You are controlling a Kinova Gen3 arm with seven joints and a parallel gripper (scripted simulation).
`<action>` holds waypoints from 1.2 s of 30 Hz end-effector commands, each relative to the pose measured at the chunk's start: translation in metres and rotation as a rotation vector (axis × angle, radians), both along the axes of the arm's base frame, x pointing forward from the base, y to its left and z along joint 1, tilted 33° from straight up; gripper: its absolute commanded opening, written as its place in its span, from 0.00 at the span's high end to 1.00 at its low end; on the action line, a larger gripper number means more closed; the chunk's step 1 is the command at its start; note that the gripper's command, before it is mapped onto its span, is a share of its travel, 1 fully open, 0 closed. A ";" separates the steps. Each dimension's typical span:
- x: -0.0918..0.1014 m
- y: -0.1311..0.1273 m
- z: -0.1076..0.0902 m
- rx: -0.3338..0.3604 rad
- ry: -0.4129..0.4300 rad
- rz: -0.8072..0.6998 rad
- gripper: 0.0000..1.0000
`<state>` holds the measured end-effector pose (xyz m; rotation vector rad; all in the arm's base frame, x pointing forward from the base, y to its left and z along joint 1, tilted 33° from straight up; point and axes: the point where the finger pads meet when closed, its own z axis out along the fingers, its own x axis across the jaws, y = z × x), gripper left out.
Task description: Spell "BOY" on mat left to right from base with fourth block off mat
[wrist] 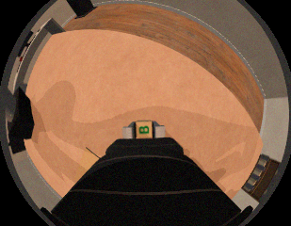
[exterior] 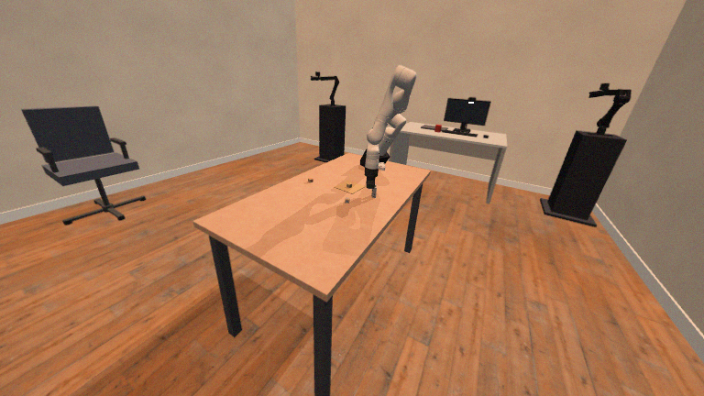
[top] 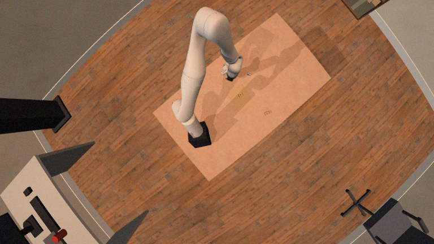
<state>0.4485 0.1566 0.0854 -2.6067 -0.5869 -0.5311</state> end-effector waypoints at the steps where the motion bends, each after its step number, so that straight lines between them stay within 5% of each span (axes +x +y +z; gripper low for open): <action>1: 0.000 -0.001 0.002 0.000 -0.002 -0.001 0.51; 8: -0.003 -0.007 0.013 0.000 -0.002 -0.001 0.51; 23: -0.025 -0.044 0.079 0.000 -0.002 -0.001 0.51; 36: -0.027 -0.047 0.085 0.000 -0.002 -0.001 0.51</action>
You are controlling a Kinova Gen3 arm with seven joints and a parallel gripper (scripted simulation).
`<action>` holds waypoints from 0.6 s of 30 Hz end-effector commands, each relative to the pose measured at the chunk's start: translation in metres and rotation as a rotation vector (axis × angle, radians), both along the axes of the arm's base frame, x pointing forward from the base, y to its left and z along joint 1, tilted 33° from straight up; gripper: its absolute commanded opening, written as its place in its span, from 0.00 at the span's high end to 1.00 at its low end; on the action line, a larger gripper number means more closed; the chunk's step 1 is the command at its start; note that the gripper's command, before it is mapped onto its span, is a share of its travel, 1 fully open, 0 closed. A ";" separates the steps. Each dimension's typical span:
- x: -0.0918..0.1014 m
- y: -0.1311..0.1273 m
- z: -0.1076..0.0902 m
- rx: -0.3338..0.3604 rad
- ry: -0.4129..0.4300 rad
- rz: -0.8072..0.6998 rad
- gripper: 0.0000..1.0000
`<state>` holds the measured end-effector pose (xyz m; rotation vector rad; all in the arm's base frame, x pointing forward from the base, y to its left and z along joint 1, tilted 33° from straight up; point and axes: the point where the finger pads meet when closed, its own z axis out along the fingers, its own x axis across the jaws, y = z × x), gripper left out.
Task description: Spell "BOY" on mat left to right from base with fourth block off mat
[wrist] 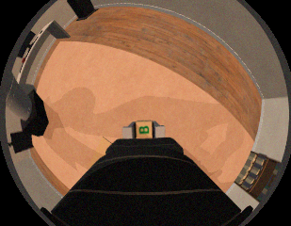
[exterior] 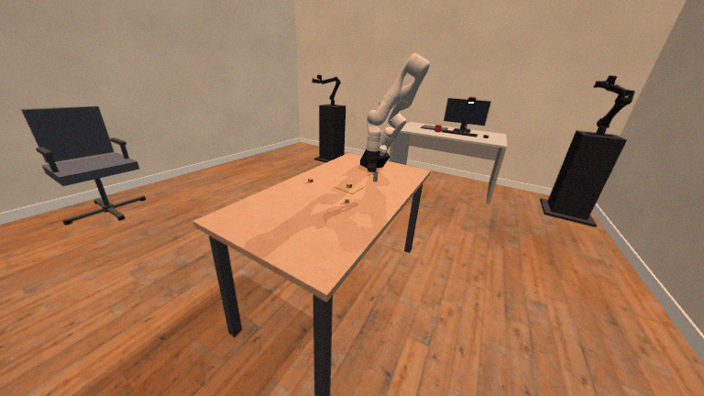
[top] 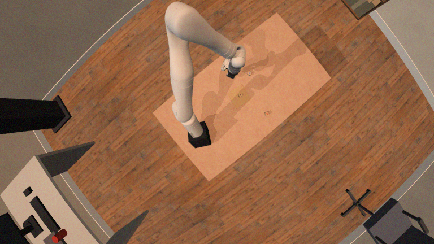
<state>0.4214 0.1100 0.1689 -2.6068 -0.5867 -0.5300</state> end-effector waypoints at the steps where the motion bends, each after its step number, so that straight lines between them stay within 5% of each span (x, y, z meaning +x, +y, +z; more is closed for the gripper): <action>1: 0.000 0.000 0.001 -0.001 -0.003 -0.001 0.51; 18: -0.001 -0.002 -0.001 -0.010 -0.016 0.026 0.51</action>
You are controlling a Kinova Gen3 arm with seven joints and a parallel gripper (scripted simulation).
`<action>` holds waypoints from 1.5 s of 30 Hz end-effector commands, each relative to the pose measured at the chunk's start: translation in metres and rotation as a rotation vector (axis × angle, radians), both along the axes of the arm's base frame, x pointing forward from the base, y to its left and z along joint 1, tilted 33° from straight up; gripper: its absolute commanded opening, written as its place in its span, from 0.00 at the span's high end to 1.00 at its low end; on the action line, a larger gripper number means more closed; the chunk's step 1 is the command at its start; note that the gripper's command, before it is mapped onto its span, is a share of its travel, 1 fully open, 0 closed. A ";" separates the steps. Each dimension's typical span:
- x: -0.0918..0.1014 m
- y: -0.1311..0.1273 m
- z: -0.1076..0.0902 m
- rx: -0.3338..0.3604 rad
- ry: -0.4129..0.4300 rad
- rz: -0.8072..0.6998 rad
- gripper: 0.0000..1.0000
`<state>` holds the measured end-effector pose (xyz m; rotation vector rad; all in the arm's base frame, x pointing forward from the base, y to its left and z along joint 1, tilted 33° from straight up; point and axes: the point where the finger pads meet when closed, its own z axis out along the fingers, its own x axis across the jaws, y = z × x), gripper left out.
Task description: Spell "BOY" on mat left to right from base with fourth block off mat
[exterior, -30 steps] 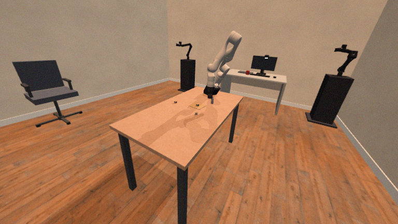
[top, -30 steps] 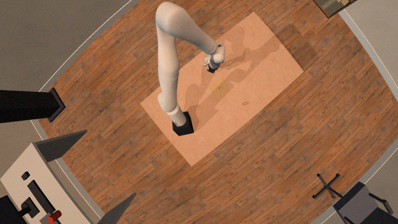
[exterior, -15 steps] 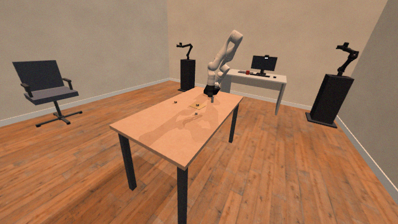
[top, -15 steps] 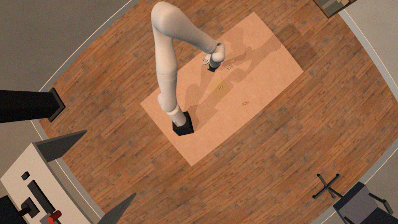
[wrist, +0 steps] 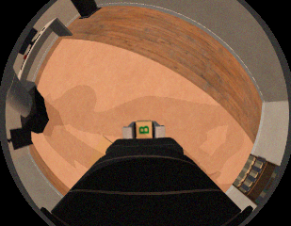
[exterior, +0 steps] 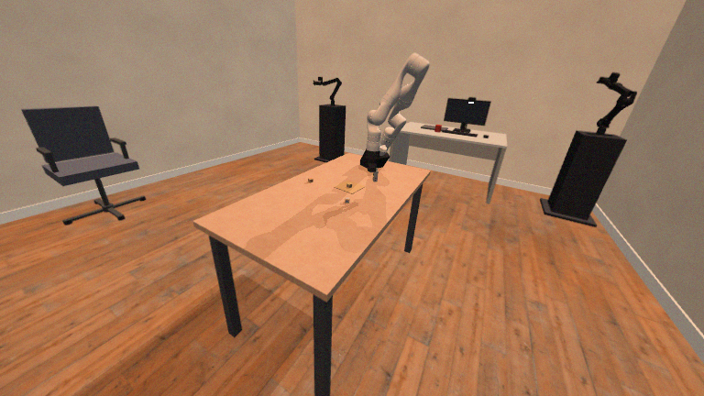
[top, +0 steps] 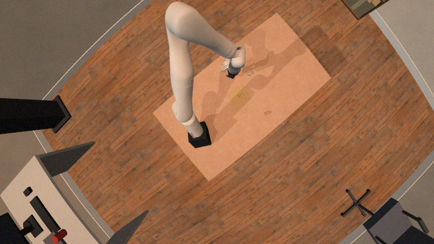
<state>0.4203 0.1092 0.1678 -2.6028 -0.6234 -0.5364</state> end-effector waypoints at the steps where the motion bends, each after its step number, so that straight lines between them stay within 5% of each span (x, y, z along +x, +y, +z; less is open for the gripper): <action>1: 0.000 -0.002 0.000 -0.004 -0.007 0.007 0.51; 22: -0.009 -0.012 -0.011 -0.071 -0.101 0.200 0.51; 45: -0.028 -0.043 -0.036 -0.228 -0.354 0.707 0.51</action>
